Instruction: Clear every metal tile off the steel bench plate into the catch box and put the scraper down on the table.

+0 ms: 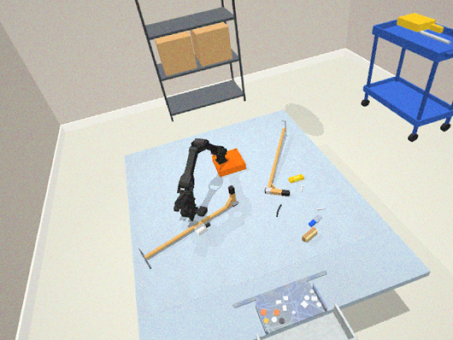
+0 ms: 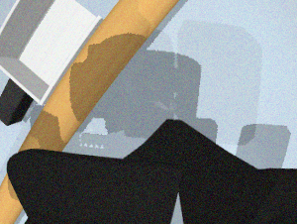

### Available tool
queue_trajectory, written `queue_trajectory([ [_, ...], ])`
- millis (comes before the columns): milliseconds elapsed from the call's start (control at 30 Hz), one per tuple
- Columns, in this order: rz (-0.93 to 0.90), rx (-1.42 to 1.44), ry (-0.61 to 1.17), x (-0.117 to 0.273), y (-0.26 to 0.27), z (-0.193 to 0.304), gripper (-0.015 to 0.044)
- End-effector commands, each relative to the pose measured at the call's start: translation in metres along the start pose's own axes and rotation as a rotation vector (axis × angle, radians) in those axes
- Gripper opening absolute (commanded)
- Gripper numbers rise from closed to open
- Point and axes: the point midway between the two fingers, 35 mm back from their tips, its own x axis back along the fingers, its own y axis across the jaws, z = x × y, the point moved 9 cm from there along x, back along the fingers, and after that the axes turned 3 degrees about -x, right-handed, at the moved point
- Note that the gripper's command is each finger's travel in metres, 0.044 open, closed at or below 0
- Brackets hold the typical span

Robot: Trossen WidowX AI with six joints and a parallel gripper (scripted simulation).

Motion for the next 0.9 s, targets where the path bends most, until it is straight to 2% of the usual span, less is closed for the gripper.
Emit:
queue_trajectory([
  [0,-0.001,-0.005,0.002,-0.001,0.003,-0.003,0.0000],
  [867,-0.003,-0.006,0.001,-0.004,0.023,-0.020,0.0000],
])
